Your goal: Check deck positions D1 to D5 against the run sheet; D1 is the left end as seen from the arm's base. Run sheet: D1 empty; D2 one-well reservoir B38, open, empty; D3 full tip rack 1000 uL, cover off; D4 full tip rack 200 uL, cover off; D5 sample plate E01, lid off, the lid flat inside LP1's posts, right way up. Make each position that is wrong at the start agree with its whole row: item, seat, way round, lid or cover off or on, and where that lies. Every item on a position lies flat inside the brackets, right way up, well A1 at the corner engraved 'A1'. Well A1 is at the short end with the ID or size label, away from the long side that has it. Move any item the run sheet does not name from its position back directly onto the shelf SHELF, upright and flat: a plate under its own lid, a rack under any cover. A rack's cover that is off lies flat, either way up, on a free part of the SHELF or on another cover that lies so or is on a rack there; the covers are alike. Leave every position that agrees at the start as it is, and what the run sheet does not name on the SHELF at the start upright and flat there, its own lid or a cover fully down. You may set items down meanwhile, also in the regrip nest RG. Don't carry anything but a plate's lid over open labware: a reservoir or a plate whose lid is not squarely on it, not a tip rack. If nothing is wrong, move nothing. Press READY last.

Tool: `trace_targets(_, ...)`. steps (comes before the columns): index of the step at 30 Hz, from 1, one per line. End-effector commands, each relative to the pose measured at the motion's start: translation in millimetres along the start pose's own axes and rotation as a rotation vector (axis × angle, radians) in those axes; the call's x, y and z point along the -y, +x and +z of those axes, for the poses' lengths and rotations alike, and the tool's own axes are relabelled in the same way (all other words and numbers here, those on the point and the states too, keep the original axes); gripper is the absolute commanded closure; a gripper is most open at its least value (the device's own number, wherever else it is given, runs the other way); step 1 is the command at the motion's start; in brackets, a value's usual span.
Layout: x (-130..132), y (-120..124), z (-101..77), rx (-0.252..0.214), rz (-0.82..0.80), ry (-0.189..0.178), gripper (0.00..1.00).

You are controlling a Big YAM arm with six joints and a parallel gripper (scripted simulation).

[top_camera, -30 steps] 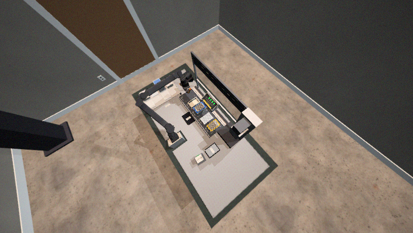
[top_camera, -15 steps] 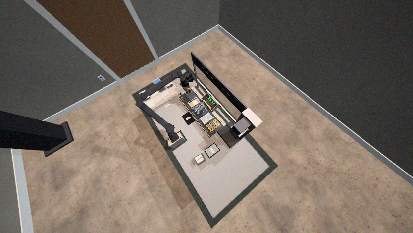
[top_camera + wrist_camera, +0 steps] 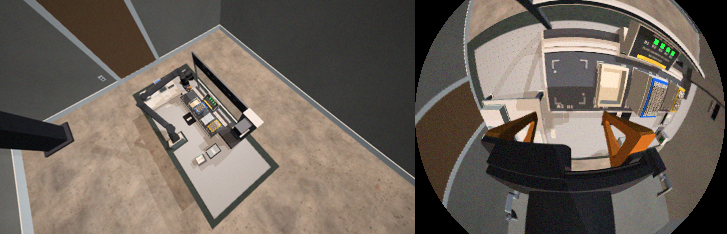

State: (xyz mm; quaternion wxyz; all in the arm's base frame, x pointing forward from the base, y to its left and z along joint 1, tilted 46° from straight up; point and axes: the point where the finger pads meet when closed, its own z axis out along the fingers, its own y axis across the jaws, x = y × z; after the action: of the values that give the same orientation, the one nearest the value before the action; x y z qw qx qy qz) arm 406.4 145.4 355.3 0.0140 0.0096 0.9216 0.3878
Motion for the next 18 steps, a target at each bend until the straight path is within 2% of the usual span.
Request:
trace_targets(1,-5.5,-8.5,-22.1,0.032,-0.024,-0.004,0.0)
trace_targets(2,-9.4,-4.4,-14.2,0.012,-0.034,-0.004,0.0)
trace_targets(4,-9.4,-4.4,-14.2,0.012,-0.034,-0.004,0.0)
trace_targets(5,-1.5,3.9,0.3,-0.025,-0.015,0.0,0.0)
trace_targets(7,-4.7,-0.4,-7.0,-0.006,-0.023,-0.001,0.0)
trace_targets(8,4.5,7.9,-17.4,0.019,-0.002,-0.002,0.0)
trace_targets(18,45.9,35.0,-15.3,0.017,-0.001,-0.003,0.0)
